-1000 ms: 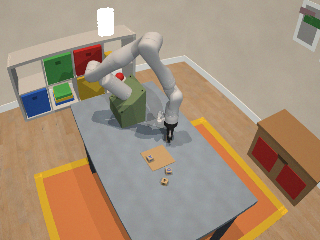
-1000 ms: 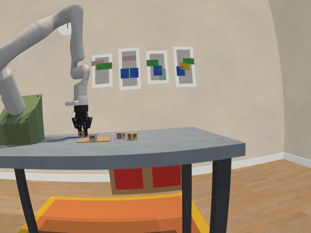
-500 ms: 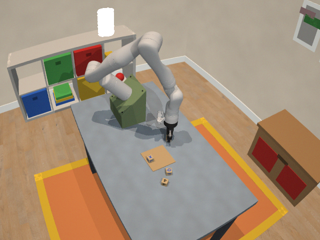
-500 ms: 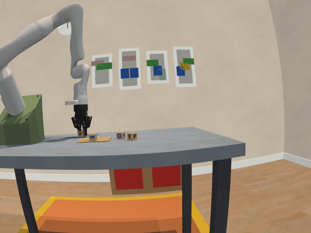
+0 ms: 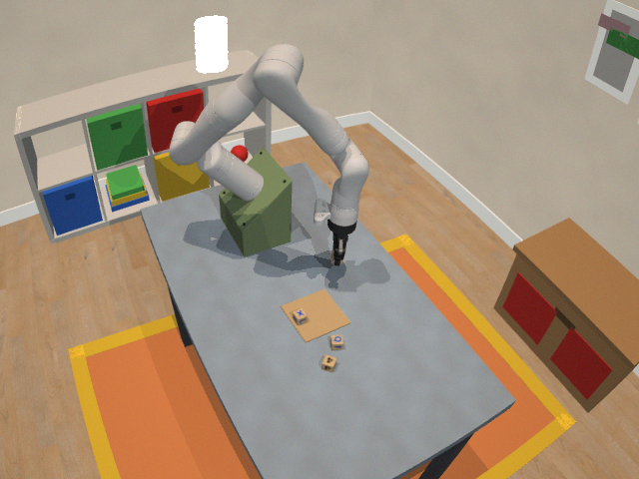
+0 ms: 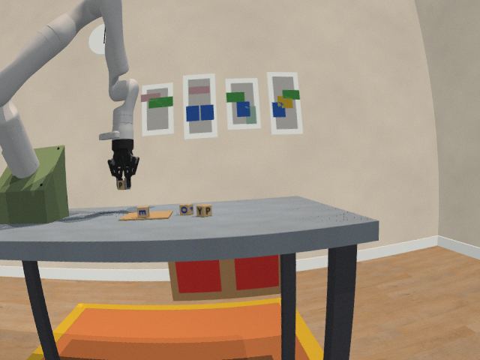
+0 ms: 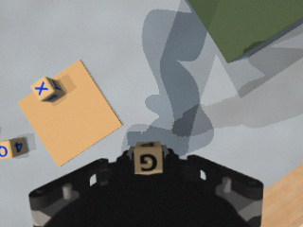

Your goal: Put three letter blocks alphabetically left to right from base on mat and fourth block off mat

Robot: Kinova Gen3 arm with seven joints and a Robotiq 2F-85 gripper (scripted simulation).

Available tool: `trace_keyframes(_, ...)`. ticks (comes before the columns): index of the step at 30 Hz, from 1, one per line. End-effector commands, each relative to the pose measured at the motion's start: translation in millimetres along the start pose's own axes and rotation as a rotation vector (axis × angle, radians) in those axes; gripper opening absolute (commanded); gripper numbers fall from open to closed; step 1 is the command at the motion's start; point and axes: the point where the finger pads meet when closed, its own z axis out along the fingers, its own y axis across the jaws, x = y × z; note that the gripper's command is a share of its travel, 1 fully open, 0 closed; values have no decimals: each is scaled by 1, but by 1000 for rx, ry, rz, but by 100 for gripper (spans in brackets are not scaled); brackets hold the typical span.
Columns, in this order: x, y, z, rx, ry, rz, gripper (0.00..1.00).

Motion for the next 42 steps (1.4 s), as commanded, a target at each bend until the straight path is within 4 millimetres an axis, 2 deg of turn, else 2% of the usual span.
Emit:
trace_keyframes(1,-7,-4,-21,5,-29,7,26)
trace_keyframes(15,-7,-4,-27,5,-29,8,26)
trace_keyframes(19,-6,-10,-27,4,-28,56,26)
trace_keyframes(24,-3,-34,-27,0,-23,282,26)
trace_keyframes(26,-3,-34,-27,0,-23,282,26)
trace_keyframes(36,10,-102,-30,-9,-27,898,26)
trace_keyframes(42,13,-116,-31,-11,-31,1019,26)
